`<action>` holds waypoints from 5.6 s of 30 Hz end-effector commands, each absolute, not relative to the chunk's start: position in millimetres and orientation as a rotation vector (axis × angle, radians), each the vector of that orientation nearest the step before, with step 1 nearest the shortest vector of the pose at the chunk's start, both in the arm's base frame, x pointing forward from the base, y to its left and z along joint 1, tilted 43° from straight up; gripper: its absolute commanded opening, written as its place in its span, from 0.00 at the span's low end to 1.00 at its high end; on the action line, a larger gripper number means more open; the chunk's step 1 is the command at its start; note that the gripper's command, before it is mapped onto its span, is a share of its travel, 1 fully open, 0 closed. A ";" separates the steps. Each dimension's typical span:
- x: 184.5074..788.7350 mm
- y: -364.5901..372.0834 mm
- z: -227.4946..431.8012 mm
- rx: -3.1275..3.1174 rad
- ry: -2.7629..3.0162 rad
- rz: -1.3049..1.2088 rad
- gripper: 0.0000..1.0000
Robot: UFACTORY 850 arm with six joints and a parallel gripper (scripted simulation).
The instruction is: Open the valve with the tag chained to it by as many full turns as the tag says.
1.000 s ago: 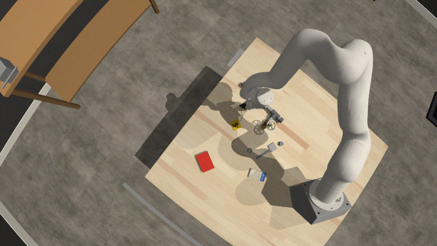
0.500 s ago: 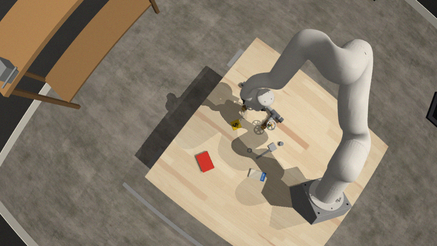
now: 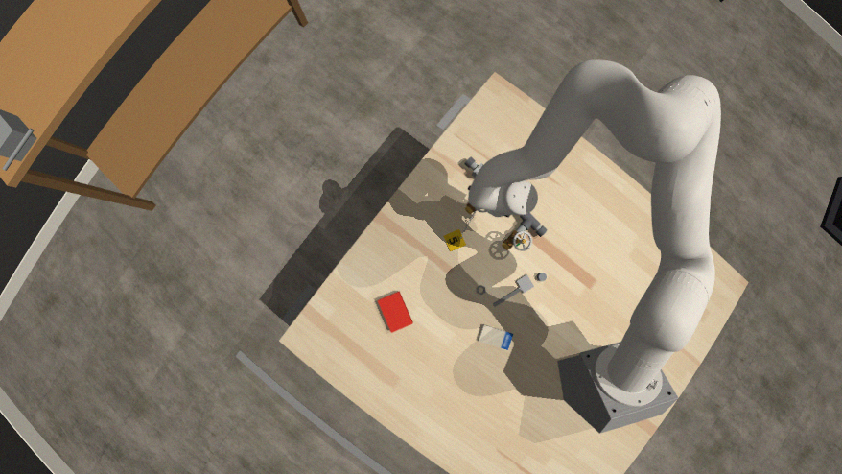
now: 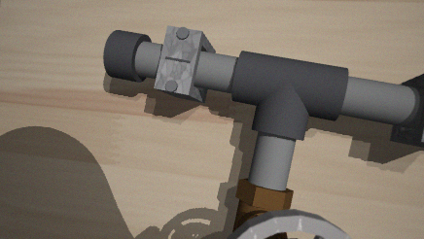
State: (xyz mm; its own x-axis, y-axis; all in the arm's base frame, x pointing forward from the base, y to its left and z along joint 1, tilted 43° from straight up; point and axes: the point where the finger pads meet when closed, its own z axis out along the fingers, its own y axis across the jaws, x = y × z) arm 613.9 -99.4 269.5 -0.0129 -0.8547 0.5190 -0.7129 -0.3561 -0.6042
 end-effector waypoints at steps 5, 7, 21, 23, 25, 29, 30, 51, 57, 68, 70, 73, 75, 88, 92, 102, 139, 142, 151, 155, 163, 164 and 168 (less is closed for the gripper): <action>614.2 -99.3 270.0 -2.083 1.676 -1.309 0.00; 614.2 -99.3 270.0 -2.083 1.676 -1.309 0.00; 614.2 -99.3 270.0 -2.083 1.676 -1.309 0.00; 614.2 -99.3 270.0 -2.084 1.676 -1.309 0.00; 614.2 -99.3 270.0 -2.085 1.675 -1.309 0.00; 614.2 -99.3 270.0 -2.102 1.662 -1.314 0.00; 614.2 -99.3 270.0 -2.110 1.656 -1.316 0.00; 614.2 -99.3 270.0 -2.723 1.044 -1.441 0.00; 614.2 -99.3 270.0 -2.959 0.689 -1.463 0.00; 614.2 -99.3 270.0 -3.294 -0.174 -1.429 0.00; 614.2 -99.3 270.0 -3.329 -0.350 -1.410 0.00; 614.2 -99.3 270.0 -3.364 -0.622 -1.374 0.00; 614.2 -99.3 270.0 -3.364 -0.622 -1.374 0.00; 614.2 -99.3 270.0 -3.229 -1.946 -1.033 0.00; 614.2 -99.3 270.0 -3.166 -2.129 -0.962 0.00; 614.2 -99.3 270.0 -2.807 -2.827 -0.568 0.00; 614.2 -99.3 270.0 -2.768 -2.877 -0.539 1.00; 614.2 -99.3 270.0 -2.779 -2.863 -0.547 1.00; 614.2 -99.3 270.0 -2.957 -2.612 -0.684 1.00; 614.2 -99.3 270.0 -3.116 -2.322 -0.822 1.00; 614.2 -99.3 270.0 -3.344 -1.659 -1.078 1.00; 614.2 -99.3 270.0 -3.370 -1.526 -1.121 1.00; 614.2 -99.3 270.0 -3.417 -1.161 -1.205 1.00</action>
State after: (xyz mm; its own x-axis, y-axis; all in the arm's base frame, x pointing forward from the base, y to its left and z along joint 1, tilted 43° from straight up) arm 613.9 -99.4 269.5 0.5886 0.7971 0.1348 0.4440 -0.4581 0.7701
